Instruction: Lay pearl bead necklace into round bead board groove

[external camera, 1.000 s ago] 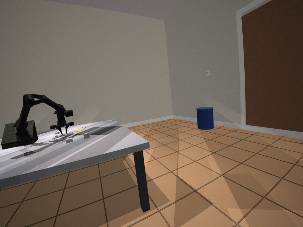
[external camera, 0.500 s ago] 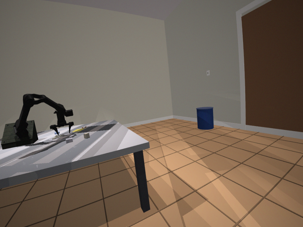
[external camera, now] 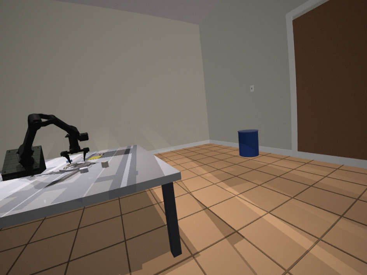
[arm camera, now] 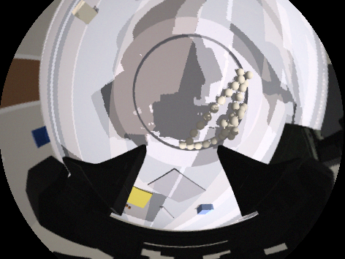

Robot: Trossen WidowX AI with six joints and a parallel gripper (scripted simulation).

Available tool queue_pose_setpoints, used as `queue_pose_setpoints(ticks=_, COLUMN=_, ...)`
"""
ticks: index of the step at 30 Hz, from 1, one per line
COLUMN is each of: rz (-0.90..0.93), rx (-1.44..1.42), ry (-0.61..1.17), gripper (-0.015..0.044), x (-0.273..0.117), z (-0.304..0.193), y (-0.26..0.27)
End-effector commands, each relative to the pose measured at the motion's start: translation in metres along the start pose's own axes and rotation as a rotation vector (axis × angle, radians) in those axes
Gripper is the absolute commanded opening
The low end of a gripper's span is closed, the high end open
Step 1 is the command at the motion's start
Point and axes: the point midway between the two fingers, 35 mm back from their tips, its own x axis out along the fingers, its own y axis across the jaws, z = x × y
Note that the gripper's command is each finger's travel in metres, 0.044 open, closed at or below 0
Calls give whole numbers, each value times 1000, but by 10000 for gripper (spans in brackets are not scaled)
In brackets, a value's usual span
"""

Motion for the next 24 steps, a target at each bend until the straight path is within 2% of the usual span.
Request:
queue_pose_setpoints(ticks=1, rz=1, rx=5, ry=-1, gripper=440, x=-1, z=0, y=0)
queue_pose_setpoints(ticks=4, rz=1, rx=5, ry=-1, gripper=440, x=-1, z=0, y=0)
queue_pose_setpoints(ticks=7, rz=2, rx=-145, ry=0, gripper=361, x=-3, z=1, y=0)
queue_pose_setpoints(ticks=16, rz=3, rx=-1057, ry=0, gripper=125, x=-14, z=7, y=-5)
queue_pose_setpoints(ticks=24, rz=2, rx=-1867, ry=-1, gripper=120, x=-24, z=13, y=-9)
